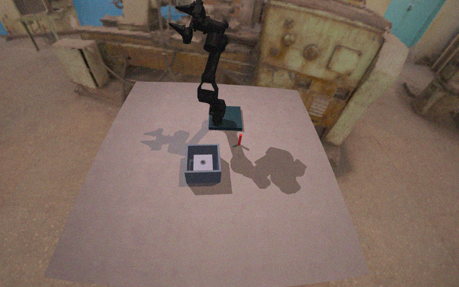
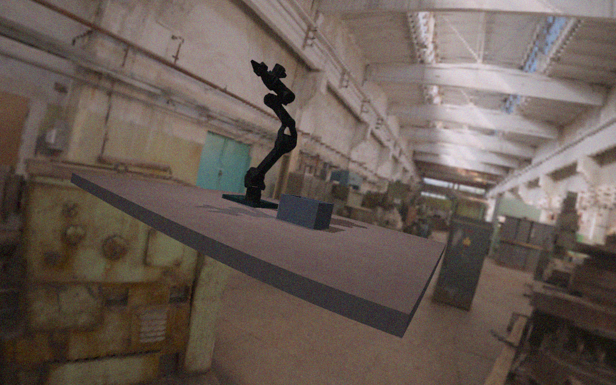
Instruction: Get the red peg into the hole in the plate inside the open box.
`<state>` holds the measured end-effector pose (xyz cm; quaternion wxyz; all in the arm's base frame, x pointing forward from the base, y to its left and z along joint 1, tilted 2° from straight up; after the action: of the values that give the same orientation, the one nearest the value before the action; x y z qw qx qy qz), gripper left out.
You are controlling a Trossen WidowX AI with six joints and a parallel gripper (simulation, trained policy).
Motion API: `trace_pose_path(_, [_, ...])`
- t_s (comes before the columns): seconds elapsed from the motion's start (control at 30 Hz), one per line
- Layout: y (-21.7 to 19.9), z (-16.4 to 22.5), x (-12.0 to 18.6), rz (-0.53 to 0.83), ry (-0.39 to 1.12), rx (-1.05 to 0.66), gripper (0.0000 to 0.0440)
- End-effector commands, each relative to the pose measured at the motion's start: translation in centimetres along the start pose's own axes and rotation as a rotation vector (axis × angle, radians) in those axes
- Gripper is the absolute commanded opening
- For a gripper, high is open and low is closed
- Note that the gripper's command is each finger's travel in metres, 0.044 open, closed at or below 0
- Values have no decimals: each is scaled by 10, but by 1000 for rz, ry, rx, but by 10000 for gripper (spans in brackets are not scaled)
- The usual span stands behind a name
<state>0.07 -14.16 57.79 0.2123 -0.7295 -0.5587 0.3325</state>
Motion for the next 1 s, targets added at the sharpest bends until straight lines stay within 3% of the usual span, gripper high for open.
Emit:
trace_pose_path(0.0, [-1, 1, 0, 13, 0, -7, 418])
trace_pose_path(0.1, [-15, 11, 2, 84, 9, -68, 439])
trace_pose_path(0.47, [-77, 56, 29, 388, 31, -310, 433])
trace_pose_path(0.97, [-142, 116, 115, 873, 10, -519, 433])
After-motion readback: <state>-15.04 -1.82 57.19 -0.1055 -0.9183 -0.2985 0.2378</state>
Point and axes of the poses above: the point midway between the two fingers, 35 mm back from their tips, its own x axis back along the fingers, its own y axis across the jaws, z = x × y, the point moved 1 cm from there along x, back along the fingers, and after that the axes turned 11 degrees about x, right-handed, at the moved point
